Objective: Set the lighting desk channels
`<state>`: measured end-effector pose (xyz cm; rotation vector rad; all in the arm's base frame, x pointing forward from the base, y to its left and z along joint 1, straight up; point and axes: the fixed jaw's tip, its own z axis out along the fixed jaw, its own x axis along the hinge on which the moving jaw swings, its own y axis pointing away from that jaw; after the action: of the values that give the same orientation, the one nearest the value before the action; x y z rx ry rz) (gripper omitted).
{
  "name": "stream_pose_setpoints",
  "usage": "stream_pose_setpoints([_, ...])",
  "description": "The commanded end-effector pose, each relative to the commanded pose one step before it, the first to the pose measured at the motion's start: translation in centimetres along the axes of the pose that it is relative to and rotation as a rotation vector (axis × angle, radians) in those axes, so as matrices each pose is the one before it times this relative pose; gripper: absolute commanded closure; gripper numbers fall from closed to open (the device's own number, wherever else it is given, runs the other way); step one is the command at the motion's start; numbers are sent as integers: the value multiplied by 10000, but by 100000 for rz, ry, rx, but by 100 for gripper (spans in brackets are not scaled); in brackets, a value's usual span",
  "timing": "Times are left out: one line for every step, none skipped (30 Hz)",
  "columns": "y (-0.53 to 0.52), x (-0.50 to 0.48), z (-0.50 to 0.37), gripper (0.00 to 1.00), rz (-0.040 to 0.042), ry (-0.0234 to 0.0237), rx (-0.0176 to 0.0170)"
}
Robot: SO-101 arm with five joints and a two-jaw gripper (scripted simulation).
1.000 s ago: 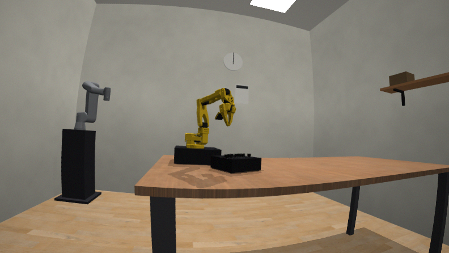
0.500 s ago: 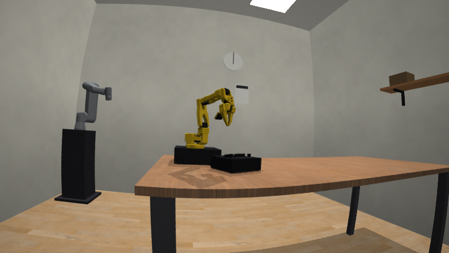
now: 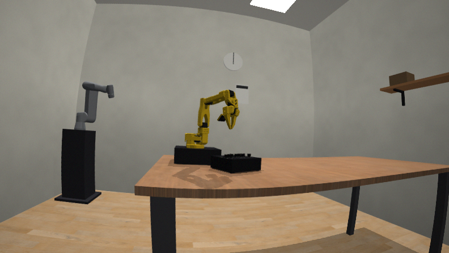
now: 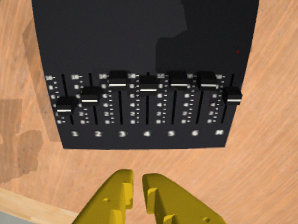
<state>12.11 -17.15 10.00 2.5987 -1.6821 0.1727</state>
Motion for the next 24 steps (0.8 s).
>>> stream_pose_setpoints([166, 7243, 4742, 100, 77, -1535, -325])
stream_pose_setpoints([-319, 2706, 3087, 100, 6, -797, -194])
stream_pose_setpoints([-294, 2603, 3144, 100, 6, -783, -188])
stream_pose_setpoints([-264, 2453, 3137, 100, 6, -756, -180])
stream_pose_setpoints([-233, 2268, 3058, 100, 6, -715, -168])
stream_pose_setpoints([-199, 2052, 2912, 100, 5, -663, -155])
stream_pose_setpoints([-168, 1817, 2697, 100, 5, -599, -138])
stream_pose_setpoints([-137, 1566, 2426, 100, 4, -529, -121])
stream_pose_setpoints([-110, 1311, 2103, 100, 4, -450, -102])
stream_pose_setpoints([-84, 1056, 1749, 100, 3, -370, -84])
stream_pose_setpoints([-63, 812, 1376, 100, 2, -287, -65])
stream_pose_setpoints([-43, 583, 1008, 100, 2, -210, -47])
stream_pose_setpoints([-28, 380, 662, 100, 1, -136, -30])
stream_pose_setpoints([-14, 208, 368, 100, 1, -76, -17])
stream_pose_setpoints([-7, 83, 145, 100, 0, -29, -7])
stream_pose_setpoints([0, 12, 23, 100, 0, -5, -1])
stream_pose_setpoints([0, 0, 0, 100, 0, 0, 0])
stream_pose_setpoints([0, 0, 0, 100, 0, 0, 0])
stream_pose_setpoints([-1, 1, -1, 100, 0, 1, 0])
stream_pose_setpoints([1, -1, 1, 100, 0, -1, 0])
stream_pose_setpoints([-1, 1, -1, 100, 0, 1, 0])
stream_pose_setpoints([1, -1, 1, 100, 0, -1, 0])
stream_pose_setpoints([-1, 1, -1, 100, 0, 1, 0])
stream_pose_setpoints([1, -1, 1, 100, 0, -1, 0])
